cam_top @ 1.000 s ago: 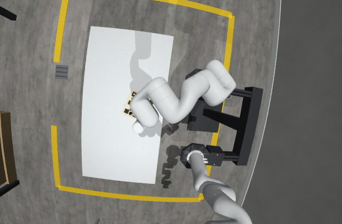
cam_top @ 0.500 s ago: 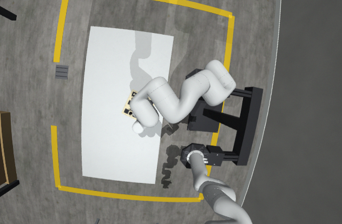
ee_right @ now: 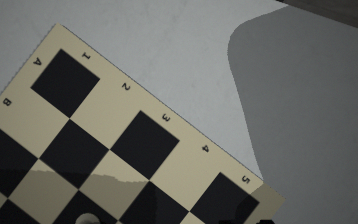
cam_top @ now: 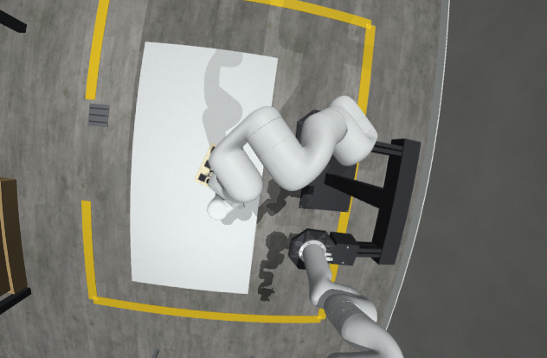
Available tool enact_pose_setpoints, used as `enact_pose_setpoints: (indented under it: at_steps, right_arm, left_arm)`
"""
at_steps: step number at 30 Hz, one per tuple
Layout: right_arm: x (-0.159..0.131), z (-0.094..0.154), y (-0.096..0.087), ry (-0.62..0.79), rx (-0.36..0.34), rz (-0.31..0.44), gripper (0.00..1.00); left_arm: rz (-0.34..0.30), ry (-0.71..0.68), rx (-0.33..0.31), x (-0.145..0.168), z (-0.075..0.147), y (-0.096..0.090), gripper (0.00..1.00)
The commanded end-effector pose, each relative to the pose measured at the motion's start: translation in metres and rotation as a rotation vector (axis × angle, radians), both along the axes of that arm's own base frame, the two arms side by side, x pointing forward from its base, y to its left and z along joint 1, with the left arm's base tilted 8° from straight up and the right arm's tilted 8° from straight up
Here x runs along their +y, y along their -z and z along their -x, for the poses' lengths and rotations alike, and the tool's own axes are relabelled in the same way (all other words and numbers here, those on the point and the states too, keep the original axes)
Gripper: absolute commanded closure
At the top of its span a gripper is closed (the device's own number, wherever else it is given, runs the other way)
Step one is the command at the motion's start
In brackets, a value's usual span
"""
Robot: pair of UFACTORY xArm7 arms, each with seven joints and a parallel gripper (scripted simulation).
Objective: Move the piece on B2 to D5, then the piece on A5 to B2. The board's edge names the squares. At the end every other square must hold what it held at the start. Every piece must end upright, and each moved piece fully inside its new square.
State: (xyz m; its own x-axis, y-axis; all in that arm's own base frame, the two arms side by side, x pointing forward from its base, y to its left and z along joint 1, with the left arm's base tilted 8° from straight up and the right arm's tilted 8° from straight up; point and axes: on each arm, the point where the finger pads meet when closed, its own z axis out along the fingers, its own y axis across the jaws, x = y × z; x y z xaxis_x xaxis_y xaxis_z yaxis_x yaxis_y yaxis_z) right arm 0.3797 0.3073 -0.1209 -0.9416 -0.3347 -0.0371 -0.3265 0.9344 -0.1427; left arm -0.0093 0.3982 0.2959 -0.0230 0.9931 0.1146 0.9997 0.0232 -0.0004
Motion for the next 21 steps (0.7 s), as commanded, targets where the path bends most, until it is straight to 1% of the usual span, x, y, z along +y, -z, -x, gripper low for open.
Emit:
enact_pose_setpoints:
  at_steps: [1, 4, 14, 15, 17, 19, 21]
  right_arm:
    - [0.004, 0.0, -0.019, -0.001, -0.004, -0.005, 1.0]
    - [0.004, 0.0, -0.023, -0.001, -0.004, -0.005, 1.0]
    - [0.003, 0.0, -0.023, -0.002, -0.004, -0.004, 1.0]
    - [-0.005, -0.001, -0.024, -0.009, -0.004, -0.003, 1.0]
    - [-0.039, -0.005, -0.028, -0.042, -0.002, 0.002, 1.0]
    - [-0.053, -0.006, -0.03, -0.055, 0.0, 0.003, 1.0]
    - [-0.077, -0.005, -0.033, -0.079, 0.003, 0.005, 1.0]
  left_arm:
    - [-0.005, 0.0, 0.0, 0.001, 0.0, -0.002, 0.0]
    - [-0.005, 0.0, 0.0, 0.001, 0.0, -0.002, 0.0]
    - [-0.005, 0.0, 0.0, 0.001, 0.0, -0.002, 0.0]
    - [-0.005, 0.0, 0.0, 0.001, 0.0, -0.002, 0.0]
    - [-0.005, 0.0, 0.0, 0.001, 0.0, -0.002, 0.0]
    - [-0.005, 0.0, 0.0, 0.001, 0.0, -0.002, 0.0]
    - [-0.005, 0.0, 0.0, 0.001, 0.0, -0.002, 0.0]
